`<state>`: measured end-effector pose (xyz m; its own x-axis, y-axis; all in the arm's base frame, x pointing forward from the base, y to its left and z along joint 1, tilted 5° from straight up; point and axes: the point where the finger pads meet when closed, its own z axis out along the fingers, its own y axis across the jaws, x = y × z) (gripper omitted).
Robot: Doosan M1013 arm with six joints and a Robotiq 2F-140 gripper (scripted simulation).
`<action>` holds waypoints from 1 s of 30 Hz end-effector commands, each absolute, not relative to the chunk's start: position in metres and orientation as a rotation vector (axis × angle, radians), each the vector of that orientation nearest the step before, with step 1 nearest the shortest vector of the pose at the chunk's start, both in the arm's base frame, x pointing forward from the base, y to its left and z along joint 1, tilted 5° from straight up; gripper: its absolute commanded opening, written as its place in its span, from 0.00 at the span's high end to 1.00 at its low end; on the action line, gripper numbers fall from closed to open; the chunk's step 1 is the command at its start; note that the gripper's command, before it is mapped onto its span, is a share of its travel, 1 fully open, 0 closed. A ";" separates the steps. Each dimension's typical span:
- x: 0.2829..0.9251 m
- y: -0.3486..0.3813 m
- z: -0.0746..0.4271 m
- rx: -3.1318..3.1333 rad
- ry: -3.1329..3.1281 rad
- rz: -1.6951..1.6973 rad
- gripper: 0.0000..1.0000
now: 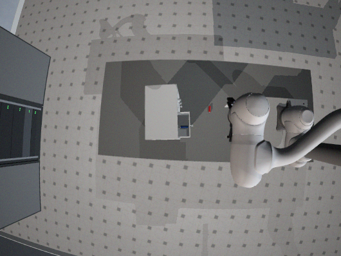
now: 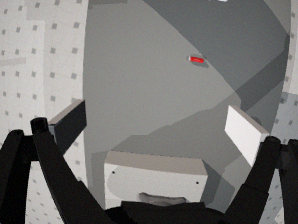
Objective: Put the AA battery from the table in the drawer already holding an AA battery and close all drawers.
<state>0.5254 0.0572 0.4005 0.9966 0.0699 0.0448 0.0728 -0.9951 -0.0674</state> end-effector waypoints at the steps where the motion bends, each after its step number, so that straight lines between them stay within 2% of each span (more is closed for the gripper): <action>1: 0.569 0.062 0.404 -3.070 -0.109 -0.063 0.00; 2: 0.599 0.066 0.403 -3.070 -0.109 -0.063 0.00; 6: 0.631 0.071 0.401 -3.070 -0.109 -0.063 0.00; 30: 0.634 0.071 0.400 -3.074 -0.057 -0.061 0.00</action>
